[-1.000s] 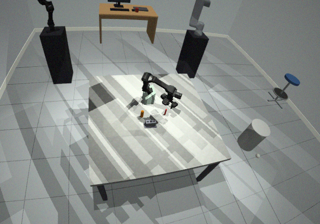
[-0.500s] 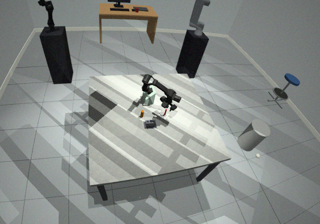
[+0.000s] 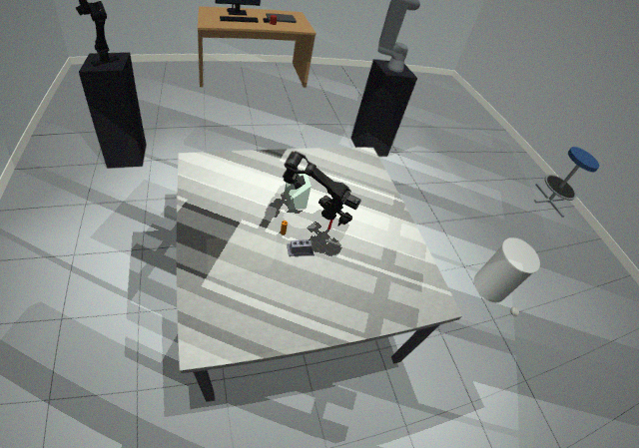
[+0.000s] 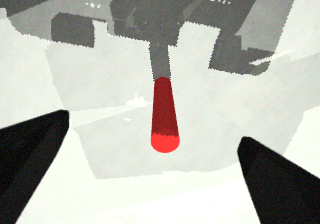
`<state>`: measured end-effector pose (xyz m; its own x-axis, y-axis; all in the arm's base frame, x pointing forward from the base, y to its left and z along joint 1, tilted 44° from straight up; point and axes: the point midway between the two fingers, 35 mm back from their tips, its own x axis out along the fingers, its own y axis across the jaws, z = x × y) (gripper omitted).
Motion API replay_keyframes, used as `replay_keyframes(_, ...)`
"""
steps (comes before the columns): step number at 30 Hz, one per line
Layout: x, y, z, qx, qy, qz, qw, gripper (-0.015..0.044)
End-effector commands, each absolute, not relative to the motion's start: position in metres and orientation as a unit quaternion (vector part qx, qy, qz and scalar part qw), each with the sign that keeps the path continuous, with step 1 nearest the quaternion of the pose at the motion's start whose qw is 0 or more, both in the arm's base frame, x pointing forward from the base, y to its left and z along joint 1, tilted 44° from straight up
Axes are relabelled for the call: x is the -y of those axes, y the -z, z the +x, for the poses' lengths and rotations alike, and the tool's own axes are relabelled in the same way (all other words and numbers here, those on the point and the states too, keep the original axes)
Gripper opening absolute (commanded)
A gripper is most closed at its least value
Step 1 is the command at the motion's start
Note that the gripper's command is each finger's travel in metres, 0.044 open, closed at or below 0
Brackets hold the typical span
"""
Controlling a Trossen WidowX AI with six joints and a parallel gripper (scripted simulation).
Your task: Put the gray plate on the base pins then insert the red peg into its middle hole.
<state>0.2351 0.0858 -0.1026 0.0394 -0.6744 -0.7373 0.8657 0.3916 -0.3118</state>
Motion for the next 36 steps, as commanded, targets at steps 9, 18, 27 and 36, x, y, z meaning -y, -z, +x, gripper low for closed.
replay_keyframes(9, -0.069, 0.118, 0.233, -0.435, 0.542, 0.101, 0.712, 0.044)
replay_keyframes(18, -0.063, 0.124, 0.233, -0.434, 0.543, 0.101, 0.712, 0.0387)
replay_keyframes(27, -0.063, 0.124, 0.233, -0.434, 0.543, 0.101, 0.712, 0.0151)
replay_keyframes(36, -0.063, 0.124, 0.233, -0.434, 0.543, 0.101, 0.712, 0.0013)
